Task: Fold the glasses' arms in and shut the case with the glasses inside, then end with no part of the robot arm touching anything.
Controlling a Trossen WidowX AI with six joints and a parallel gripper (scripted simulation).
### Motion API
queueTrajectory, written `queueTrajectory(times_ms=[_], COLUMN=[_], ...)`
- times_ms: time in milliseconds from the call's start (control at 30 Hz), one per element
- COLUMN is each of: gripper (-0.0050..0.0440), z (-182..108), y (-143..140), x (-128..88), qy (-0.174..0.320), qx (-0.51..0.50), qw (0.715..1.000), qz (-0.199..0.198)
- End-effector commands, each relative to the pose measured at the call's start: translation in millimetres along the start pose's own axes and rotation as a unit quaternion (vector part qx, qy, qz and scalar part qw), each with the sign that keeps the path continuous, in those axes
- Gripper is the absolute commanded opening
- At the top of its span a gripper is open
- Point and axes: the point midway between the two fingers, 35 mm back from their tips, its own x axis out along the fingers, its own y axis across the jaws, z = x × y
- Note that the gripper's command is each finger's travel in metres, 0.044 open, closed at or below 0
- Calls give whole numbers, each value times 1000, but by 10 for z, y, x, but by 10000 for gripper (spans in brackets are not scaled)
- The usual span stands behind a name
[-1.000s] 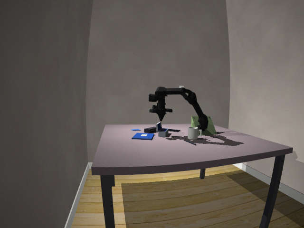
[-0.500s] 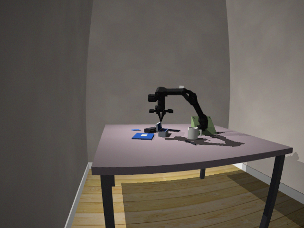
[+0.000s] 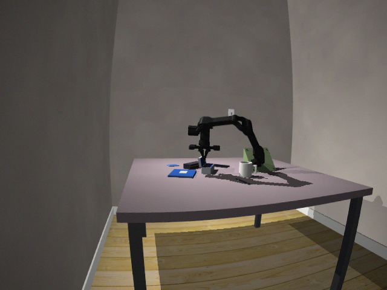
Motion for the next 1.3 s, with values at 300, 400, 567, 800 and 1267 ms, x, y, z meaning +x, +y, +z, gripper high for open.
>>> queueTrajectory(times_ms=[300,400,567,800,1267], gripper=[0,0,0,0,0], z=[9,47,97,139,223], y=[-29,-32,-36,-39,-45], x=[136,138,139,139,139], qy=[1,1,1,1,1], qx=[0,0,0,0,0], qw=[1000,1000,1000,1000,1000], qz=[-3,-3,-3,-3,-3])
